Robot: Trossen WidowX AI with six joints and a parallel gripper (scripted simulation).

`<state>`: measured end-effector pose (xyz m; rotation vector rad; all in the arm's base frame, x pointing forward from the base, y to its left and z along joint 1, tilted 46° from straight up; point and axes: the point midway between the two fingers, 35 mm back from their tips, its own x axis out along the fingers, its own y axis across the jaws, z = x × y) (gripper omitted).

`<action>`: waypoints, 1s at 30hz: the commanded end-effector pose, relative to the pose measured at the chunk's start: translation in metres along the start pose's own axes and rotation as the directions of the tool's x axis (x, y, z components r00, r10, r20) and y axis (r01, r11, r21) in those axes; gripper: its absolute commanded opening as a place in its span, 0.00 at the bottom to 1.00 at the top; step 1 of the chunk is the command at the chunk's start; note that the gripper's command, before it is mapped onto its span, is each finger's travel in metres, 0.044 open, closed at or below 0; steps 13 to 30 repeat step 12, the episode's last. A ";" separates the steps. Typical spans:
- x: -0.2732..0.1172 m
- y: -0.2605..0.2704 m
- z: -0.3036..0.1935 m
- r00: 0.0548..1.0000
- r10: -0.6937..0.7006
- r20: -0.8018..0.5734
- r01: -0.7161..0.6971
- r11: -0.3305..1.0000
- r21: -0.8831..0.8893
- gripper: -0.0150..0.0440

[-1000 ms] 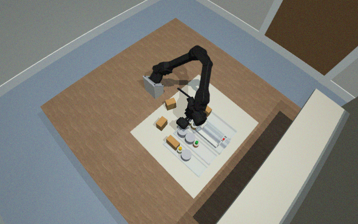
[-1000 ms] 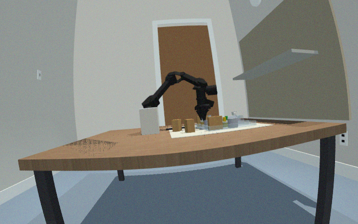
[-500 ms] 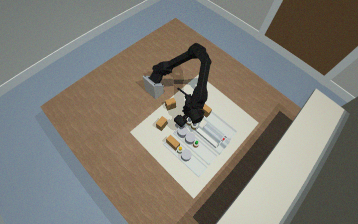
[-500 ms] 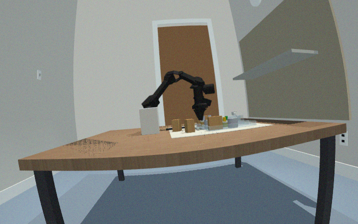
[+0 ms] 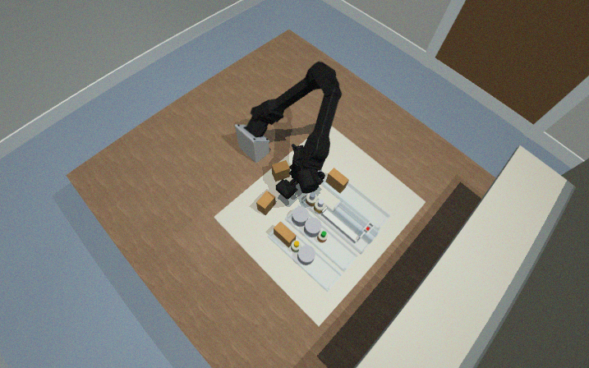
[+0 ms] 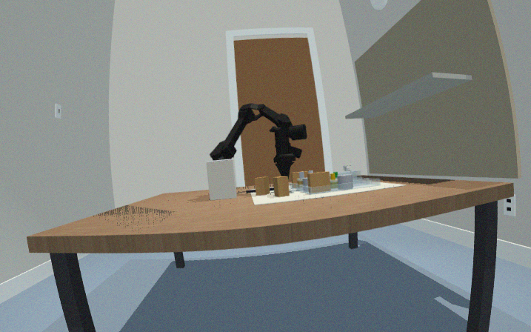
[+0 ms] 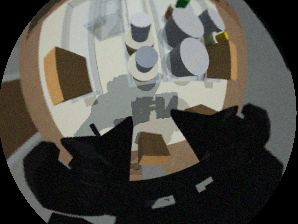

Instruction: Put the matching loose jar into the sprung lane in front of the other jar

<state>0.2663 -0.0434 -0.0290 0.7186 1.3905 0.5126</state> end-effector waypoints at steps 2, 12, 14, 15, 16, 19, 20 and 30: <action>-0.003 0.001 -0.014 1.000 -0.007 0.003 0.008 1.000 -0.011 0.75; -0.052 0.000 -0.004 1.000 -0.009 0.003 0.009 1.000 -0.011 0.75; -0.052 0.000 -0.004 1.000 -0.009 0.003 0.009 1.000 -0.011 0.75; -0.052 0.000 -0.004 1.000 -0.009 0.003 0.009 1.000 -0.011 0.75; -0.052 0.000 -0.004 1.000 -0.009 0.003 0.009 1.000 -0.011 0.75; -0.052 0.000 -0.004 1.000 -0.009 0.003 0.009 1.000 -0.011 0.75; -0.052 0.000 -0.004 1.000 -0.009 0.003 0.009 1.000 -0.011 0.75; -0.052 0.000 -0.004 1.000 -0.009 0.003 0.009 1.000 -0.011 0.75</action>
